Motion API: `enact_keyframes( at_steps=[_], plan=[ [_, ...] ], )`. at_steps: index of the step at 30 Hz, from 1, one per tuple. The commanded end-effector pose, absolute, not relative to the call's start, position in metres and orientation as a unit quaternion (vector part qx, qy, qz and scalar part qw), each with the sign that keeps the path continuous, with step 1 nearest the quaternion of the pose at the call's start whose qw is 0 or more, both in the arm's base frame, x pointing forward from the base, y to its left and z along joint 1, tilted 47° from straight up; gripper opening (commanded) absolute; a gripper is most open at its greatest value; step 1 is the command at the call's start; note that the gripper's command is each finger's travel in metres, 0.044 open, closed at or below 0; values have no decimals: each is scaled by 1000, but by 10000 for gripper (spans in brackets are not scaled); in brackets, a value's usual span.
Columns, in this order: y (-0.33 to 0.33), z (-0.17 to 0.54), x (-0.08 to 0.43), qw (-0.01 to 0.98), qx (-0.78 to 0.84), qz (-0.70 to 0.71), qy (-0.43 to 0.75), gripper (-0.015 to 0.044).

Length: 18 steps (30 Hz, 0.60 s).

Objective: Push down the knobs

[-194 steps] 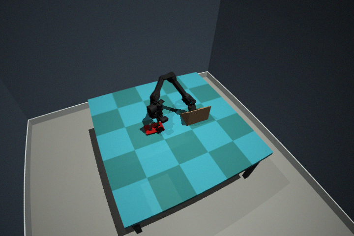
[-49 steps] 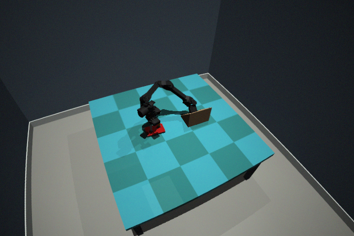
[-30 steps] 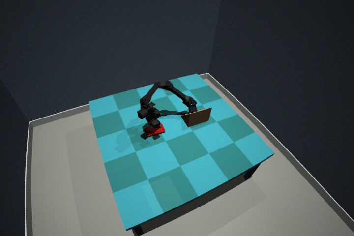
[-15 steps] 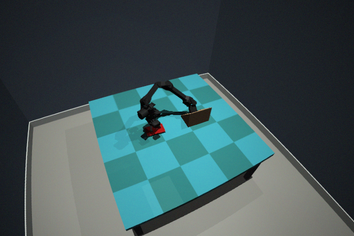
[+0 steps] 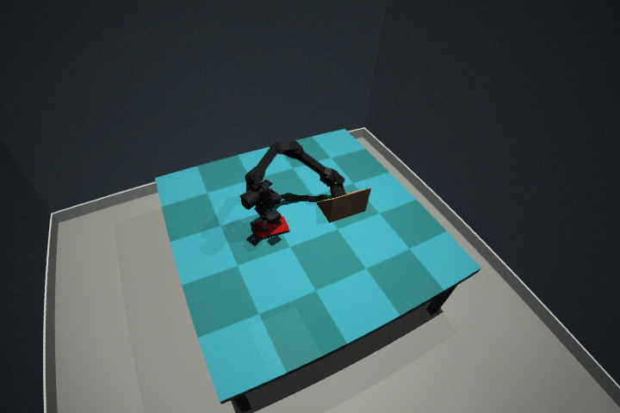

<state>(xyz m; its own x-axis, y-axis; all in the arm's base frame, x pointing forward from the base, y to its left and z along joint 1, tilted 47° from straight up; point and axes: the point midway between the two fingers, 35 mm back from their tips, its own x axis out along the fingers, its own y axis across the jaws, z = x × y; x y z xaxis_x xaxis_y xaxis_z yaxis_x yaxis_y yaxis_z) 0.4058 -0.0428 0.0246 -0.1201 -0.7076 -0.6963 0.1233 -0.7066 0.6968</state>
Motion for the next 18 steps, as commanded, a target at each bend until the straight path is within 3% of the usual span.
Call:
enact_keyframes(
  at_steps=[1,18],
  plan=[
    [-43,26,406,296,595,-706,-245,0],
    [-48,21,406,296,595,-706,-245,0]
  ],
)
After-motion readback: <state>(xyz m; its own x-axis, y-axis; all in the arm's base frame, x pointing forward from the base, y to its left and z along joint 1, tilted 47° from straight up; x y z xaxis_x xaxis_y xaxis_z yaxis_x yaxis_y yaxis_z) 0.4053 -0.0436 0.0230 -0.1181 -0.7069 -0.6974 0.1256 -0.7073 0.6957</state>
